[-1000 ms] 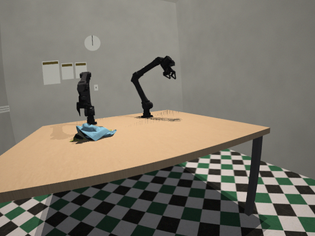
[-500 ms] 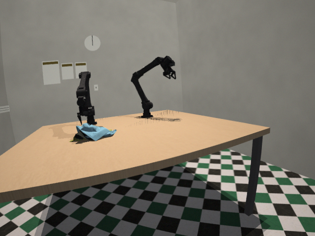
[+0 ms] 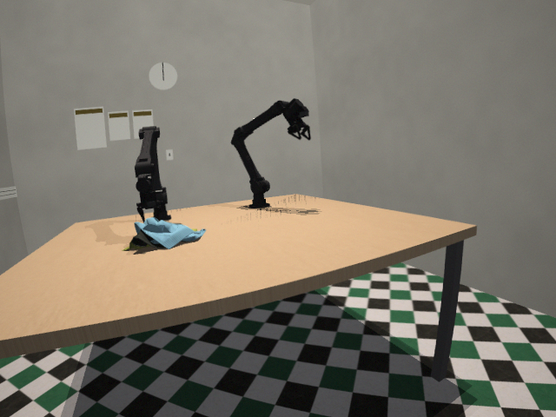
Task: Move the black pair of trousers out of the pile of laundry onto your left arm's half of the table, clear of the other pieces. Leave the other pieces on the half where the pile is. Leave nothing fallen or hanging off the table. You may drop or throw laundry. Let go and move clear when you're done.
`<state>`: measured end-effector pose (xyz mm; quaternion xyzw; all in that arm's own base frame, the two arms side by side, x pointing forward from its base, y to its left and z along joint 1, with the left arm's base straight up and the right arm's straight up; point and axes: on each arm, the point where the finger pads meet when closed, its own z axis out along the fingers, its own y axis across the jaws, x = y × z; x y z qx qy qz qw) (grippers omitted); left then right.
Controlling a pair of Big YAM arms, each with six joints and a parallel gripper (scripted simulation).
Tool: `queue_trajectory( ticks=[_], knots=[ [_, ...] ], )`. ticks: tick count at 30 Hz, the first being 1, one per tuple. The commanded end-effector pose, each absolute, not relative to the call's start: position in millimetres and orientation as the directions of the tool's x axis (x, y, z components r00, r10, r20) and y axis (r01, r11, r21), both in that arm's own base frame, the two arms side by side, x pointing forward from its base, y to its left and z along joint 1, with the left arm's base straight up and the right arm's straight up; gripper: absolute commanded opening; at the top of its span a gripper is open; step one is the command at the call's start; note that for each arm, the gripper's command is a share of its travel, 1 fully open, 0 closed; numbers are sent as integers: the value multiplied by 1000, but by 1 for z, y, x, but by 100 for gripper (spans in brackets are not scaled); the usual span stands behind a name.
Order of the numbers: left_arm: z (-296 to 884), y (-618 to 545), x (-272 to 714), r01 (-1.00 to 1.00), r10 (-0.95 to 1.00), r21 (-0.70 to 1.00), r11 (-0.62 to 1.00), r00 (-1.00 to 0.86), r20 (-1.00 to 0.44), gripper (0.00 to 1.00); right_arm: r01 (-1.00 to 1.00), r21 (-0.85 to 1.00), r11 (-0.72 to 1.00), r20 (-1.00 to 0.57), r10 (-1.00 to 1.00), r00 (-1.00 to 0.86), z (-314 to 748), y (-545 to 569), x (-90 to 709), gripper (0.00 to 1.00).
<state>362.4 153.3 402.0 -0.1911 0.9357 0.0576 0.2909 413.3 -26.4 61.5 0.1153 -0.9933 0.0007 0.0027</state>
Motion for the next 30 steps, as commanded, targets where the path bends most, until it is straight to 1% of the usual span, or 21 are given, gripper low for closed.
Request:
queue_trajectory(
  ticks=[1, 7, 8, 23, 24, 25, 30],
  knots=[
    [406, 152, 369, -372, -301, 2, 928, -754, -583, 92, -225, 4, 974, -15, -225, -974, 57, -28, 419, 60],
    [406, 152, 369, -372, -301, 2, 928, -754, -583, 92, -231, -1, 973, -35, -231, -972, 56, -26, 428, 60],
    [406, 152, 369, -372, -301, 2, 928, -754, -583, 92, -230, 8, 973, -13, -230, -973, 46, -25, 417, 60],
    [406, 152, 369, -372, -301, 2, 928, -754, -583, 92, -233, 6, 972, -16, -233, -972, 26, -21, 419, 60],
    [406, 152, 369, -372, -301, 2, 928, -754, -583, 92, -234, -2, 972, -40, -233, -972, 32, -24, 430, 60],
    [406, 152, 369, -372, -301, 2, 928, -754, -583, 92, -235, 8, 972, -14, -235, -972, 22, -20, 417, 60],
    [406, 152, 369, -372, -301, 2, 928, -754, -583, 92, -233, 7, 972, -17, -233, -972, 15, -19, 419, 60]
  ],
)
